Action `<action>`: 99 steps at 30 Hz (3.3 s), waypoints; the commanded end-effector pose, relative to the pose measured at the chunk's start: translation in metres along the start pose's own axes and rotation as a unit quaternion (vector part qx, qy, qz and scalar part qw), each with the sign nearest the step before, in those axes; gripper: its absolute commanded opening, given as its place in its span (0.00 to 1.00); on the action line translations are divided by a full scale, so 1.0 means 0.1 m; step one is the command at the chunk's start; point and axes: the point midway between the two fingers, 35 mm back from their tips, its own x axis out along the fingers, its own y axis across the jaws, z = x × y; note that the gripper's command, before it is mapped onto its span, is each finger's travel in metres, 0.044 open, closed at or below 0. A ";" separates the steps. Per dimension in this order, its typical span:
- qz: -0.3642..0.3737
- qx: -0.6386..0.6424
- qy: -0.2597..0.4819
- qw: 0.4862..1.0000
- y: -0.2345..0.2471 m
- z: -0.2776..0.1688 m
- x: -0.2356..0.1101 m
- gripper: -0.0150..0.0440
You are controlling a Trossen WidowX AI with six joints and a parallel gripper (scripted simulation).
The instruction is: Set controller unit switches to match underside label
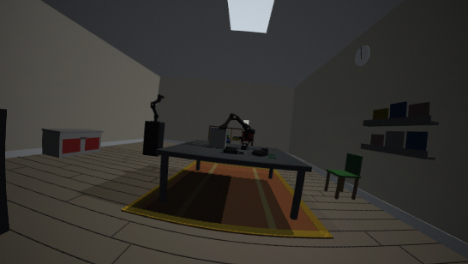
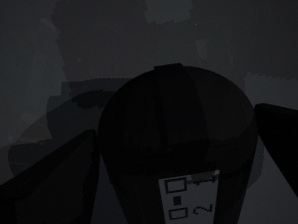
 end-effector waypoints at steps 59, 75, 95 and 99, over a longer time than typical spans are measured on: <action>-0.005 -0.001 0.001 1.000 -0.02 -0.30 -0.43 0.82; -0.005 -0.001 0.002 1.000 -0.02 -0.40 -0.52 0.82; -0.005 -0.001 0.002 1.000 -0.02 -0.53 -0.61 0.82; -0.005 -0.001 0.002 1.000 -0.02 -0.56 -0.62 0.82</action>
